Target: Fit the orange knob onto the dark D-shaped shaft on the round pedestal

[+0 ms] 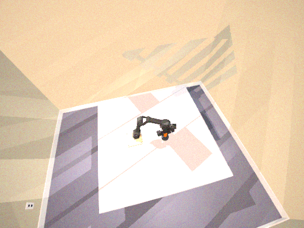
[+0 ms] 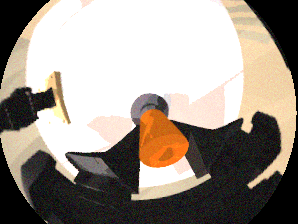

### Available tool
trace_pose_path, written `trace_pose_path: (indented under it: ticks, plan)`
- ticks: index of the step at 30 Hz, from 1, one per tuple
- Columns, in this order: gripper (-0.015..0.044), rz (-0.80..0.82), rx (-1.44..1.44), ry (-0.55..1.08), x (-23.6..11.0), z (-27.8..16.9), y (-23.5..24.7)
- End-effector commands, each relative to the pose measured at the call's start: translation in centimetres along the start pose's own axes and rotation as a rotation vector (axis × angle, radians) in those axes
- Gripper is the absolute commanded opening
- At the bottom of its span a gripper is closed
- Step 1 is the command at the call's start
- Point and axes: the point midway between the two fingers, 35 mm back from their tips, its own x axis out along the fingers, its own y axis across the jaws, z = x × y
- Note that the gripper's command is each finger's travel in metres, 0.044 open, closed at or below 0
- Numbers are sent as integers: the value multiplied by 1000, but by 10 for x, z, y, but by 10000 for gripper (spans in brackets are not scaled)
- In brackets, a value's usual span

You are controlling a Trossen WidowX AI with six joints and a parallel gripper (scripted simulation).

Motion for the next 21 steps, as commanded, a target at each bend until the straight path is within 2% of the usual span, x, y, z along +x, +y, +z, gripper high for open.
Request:
trace_pose_path:
  ticks: [1,15,21]
  plan:
    - [0,-3,-6,2,0,0,0]
    - [0,-3,-6,2,-4,-1,-1]
    - [0,-2,-174,2,-5,-1,-2]
